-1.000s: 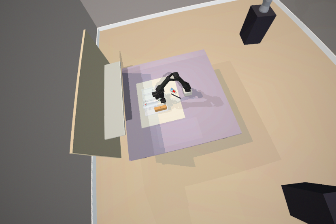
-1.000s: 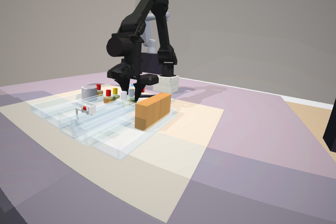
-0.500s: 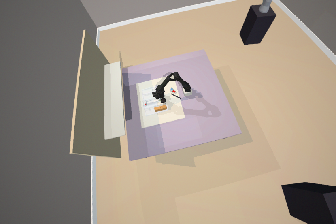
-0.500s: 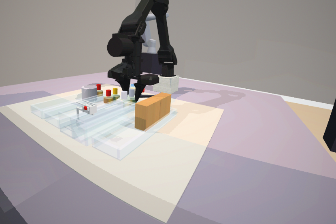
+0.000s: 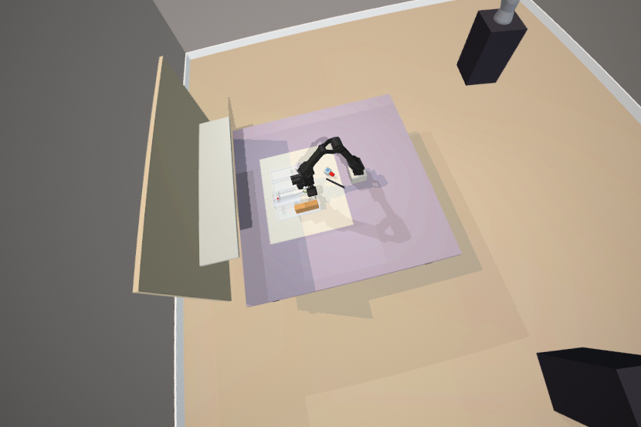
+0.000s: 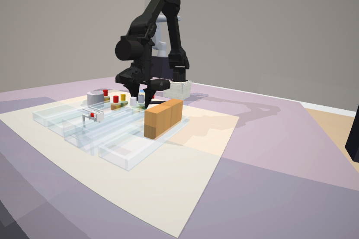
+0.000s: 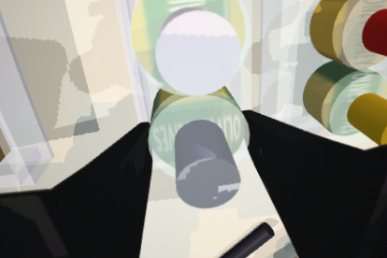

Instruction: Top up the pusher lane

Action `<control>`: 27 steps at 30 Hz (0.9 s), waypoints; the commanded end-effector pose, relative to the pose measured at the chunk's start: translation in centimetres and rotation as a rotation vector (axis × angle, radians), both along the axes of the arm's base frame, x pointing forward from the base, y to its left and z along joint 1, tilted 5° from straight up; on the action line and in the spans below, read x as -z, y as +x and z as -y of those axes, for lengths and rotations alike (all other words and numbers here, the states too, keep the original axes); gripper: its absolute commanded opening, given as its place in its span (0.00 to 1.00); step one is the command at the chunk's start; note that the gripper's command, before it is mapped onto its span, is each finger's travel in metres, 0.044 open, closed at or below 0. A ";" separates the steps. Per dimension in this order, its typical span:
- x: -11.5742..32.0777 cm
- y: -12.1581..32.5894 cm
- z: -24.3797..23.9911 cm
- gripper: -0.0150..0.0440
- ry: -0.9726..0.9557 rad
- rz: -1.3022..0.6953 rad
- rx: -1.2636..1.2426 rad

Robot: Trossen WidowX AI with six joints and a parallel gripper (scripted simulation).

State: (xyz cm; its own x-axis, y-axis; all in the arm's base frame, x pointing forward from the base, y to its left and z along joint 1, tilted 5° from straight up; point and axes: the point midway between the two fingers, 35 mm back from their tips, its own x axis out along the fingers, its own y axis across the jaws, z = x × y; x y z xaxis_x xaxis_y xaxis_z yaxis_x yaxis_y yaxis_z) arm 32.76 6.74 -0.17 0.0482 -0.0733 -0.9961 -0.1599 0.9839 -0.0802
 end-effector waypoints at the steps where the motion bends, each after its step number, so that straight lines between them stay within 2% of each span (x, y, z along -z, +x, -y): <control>1: 0.0 0.2 0.0 0.25 0.001 0.012 -0.002; 17: 0.0 -0.2 0.0 0.25 0.001 0.012 -0.002; 27: 0.0 -0.1 0.0 0.70 0.001 0.012 -0.002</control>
State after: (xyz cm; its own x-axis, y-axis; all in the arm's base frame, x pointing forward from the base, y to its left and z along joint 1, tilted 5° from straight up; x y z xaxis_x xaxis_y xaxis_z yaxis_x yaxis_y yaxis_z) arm 32.62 6.72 -0.19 0.0608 -0.0710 -0.9956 -0.1598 0.9839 -0.0799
